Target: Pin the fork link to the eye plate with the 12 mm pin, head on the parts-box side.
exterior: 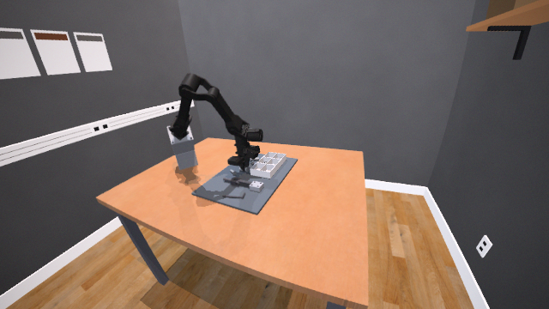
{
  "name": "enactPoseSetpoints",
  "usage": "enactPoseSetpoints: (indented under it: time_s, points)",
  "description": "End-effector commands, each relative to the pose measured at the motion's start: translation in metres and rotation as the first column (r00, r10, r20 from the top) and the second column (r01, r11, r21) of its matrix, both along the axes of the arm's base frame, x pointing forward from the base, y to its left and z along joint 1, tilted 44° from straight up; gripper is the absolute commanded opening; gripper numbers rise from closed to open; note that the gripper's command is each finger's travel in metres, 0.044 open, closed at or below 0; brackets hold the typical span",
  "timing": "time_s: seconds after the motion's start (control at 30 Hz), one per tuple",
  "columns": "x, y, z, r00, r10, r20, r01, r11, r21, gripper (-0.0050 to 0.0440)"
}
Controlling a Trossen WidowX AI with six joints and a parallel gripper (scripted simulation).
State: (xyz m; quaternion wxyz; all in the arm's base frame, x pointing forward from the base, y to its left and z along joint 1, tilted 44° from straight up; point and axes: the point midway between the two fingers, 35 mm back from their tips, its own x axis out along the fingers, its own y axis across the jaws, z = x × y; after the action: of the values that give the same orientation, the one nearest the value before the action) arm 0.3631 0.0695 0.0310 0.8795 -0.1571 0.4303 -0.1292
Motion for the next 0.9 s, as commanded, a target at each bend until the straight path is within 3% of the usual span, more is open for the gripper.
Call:
enactPoseSetpoints:
  time_s: [0.0,0.87]
  points:
    - [0.0,0.003,0.009,1.0,0.0,0.022,0.0,1.0,0.009,0.013]
    - [-0.013,0.012,0.028,1.0,0.0,0.028,0.0,1.0,0.012,0.013]
